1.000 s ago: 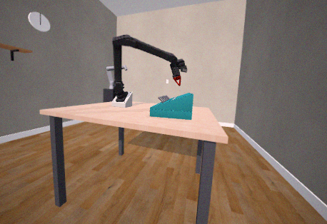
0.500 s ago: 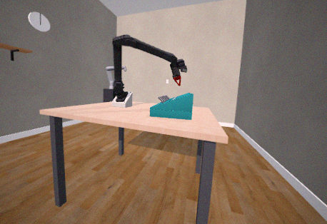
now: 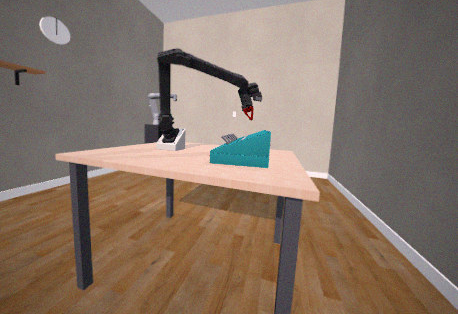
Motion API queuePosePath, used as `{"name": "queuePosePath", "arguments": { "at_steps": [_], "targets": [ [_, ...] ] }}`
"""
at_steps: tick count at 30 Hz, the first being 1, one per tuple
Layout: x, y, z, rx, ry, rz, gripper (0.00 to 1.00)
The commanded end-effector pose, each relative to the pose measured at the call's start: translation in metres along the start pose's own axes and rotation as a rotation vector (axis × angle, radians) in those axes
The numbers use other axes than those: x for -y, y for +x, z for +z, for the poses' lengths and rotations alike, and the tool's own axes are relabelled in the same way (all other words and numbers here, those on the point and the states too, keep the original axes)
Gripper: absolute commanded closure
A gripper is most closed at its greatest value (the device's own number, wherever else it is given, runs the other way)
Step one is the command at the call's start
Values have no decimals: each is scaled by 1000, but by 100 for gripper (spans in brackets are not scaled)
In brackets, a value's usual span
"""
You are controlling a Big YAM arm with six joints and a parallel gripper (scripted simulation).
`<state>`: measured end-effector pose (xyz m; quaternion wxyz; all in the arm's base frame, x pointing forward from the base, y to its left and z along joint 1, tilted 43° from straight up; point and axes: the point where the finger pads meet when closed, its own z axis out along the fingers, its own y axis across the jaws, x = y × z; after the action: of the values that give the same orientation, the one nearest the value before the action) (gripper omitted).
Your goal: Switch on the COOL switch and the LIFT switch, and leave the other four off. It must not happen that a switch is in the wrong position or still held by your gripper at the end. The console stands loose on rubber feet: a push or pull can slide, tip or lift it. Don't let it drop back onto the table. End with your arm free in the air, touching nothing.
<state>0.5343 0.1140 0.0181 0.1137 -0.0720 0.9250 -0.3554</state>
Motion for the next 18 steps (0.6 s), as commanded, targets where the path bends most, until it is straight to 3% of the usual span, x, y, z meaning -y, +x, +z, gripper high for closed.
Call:
{"name": "queuePosePath", "arguments": {
  "at_steps": [1, 18],
  "targets": [
    [7, -16, -16, 45, -11, 25, 0],
    [12, -15, -15, 41, -10, 28, 0]
  ]
}}
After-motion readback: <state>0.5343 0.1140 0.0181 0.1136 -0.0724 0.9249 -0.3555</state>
